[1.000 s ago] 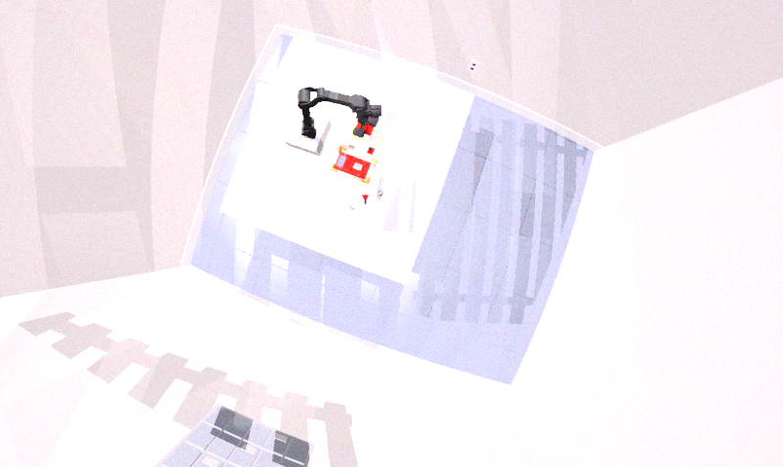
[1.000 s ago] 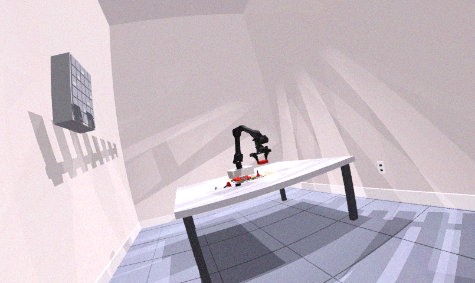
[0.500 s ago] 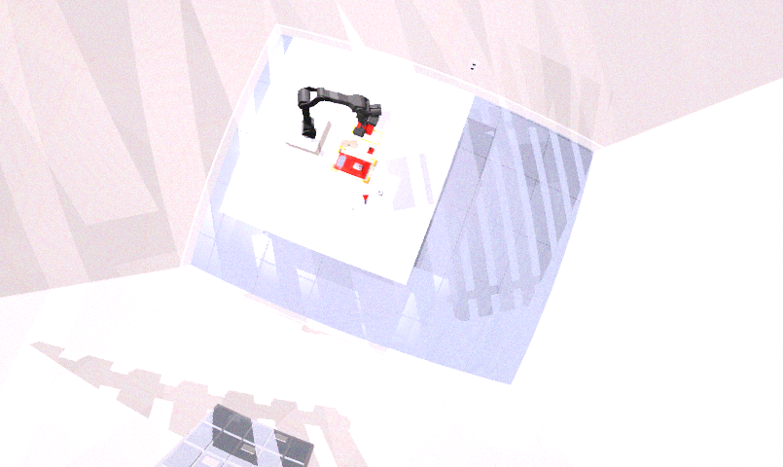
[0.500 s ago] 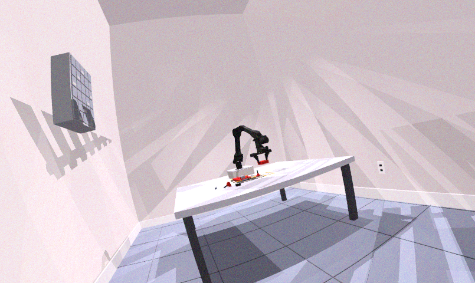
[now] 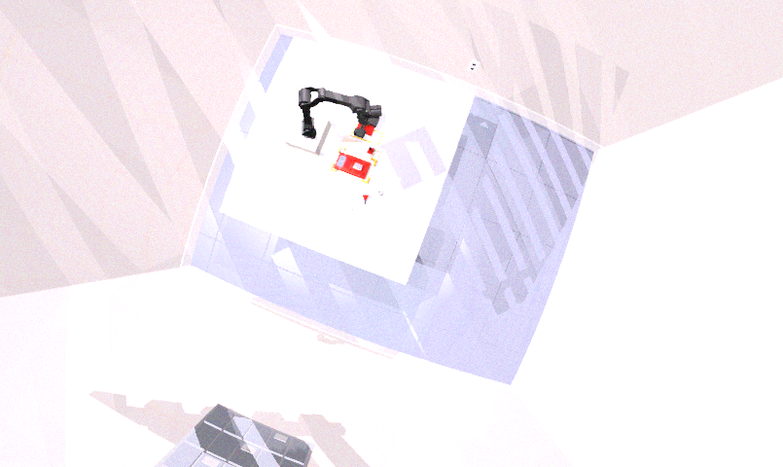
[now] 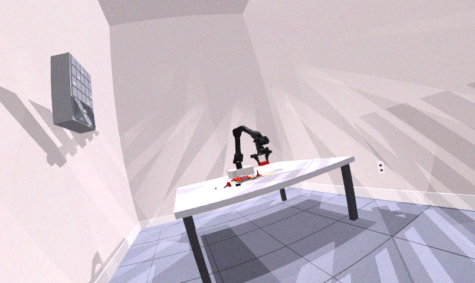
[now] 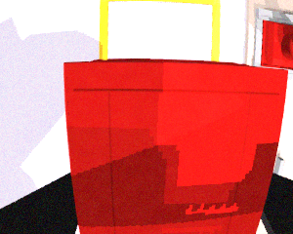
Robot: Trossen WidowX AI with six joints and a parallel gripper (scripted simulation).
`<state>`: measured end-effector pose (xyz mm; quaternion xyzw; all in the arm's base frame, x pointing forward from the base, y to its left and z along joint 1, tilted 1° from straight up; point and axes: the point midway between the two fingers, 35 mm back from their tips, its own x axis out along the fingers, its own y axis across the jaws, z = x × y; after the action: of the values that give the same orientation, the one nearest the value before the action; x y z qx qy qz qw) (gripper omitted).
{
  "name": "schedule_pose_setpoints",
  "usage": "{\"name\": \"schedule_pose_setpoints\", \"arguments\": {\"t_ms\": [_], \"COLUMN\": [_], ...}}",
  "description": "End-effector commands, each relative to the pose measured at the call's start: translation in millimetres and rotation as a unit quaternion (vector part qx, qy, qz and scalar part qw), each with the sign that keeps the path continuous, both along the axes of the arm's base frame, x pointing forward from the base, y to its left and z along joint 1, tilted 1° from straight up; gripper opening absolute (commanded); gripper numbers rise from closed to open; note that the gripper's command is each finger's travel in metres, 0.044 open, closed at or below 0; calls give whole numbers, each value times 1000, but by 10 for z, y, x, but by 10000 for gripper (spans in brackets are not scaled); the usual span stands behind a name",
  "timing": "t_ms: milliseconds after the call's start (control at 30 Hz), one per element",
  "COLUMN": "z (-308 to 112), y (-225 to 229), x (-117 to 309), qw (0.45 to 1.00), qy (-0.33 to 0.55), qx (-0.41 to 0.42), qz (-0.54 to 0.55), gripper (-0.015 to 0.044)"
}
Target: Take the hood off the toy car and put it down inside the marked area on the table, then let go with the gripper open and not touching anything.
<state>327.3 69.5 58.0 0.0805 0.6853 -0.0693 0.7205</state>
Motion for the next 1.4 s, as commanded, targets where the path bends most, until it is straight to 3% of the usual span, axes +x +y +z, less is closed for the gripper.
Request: {"name": "schedule_pose_setpoints", "arguments": {"t_ms": [0,1367], "z": [-61,-365], "y": [-4,-2], "x": [-6,5], "qw": [1000,1000], "qy": [3,4], "qx": [-2,-2], "qz": [-3,-3], "gripper": [0,0]}}
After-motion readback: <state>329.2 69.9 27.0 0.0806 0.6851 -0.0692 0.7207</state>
